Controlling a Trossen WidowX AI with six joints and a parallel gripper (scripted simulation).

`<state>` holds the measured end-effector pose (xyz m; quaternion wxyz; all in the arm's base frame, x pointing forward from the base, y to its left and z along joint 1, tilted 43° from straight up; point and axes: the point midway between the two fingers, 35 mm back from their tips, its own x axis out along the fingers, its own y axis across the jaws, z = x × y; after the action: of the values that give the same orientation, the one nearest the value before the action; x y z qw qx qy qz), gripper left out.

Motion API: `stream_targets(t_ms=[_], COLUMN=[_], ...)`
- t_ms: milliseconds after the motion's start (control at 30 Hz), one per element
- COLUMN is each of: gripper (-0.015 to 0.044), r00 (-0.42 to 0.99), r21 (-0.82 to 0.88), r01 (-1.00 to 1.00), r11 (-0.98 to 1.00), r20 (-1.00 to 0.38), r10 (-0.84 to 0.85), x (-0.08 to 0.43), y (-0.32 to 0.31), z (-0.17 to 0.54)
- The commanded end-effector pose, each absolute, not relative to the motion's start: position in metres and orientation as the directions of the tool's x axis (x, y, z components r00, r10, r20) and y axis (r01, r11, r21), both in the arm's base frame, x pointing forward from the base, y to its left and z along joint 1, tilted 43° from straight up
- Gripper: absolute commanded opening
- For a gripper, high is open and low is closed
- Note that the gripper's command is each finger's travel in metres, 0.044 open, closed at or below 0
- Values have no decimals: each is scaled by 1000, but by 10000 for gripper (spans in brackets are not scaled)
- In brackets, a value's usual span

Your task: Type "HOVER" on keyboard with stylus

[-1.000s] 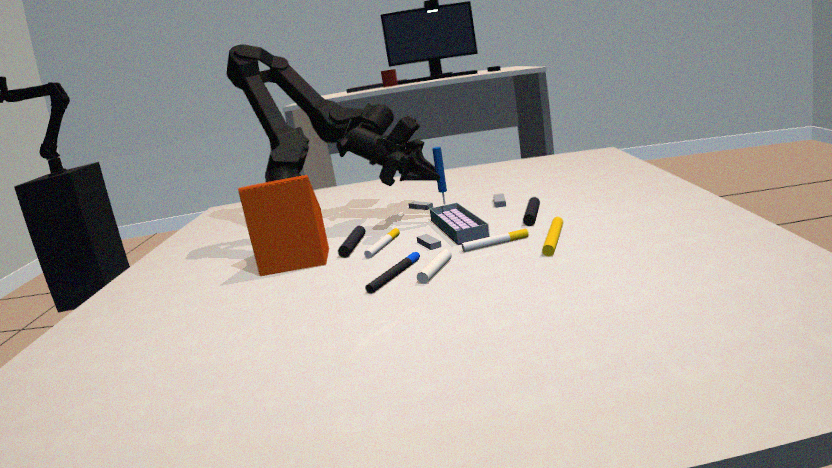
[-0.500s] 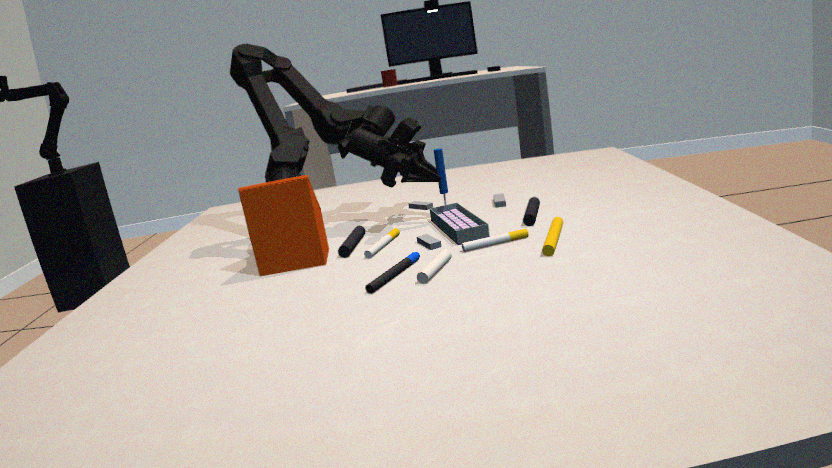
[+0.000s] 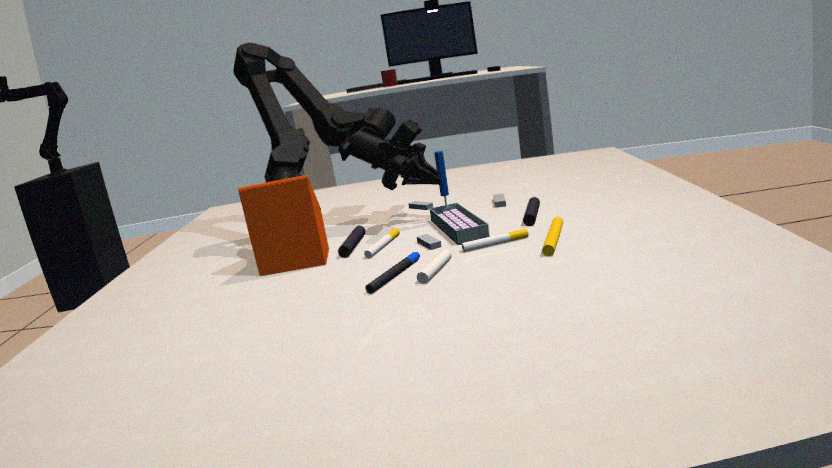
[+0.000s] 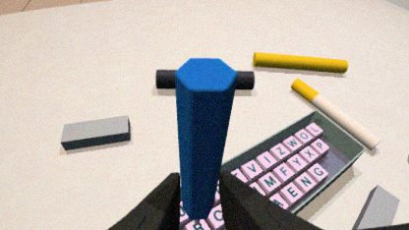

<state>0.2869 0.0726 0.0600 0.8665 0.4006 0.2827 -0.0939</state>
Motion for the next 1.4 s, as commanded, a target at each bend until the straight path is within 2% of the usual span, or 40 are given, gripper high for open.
stream_targets(t_ms=[0,1367], gripper=[81,81], r00=[819,819], r21=[638,638], r01=[398,398], r11=[660,659], r20=[-571,-571], r10=[59,59], x=[286,287], y=[73,79], z=[56,49])
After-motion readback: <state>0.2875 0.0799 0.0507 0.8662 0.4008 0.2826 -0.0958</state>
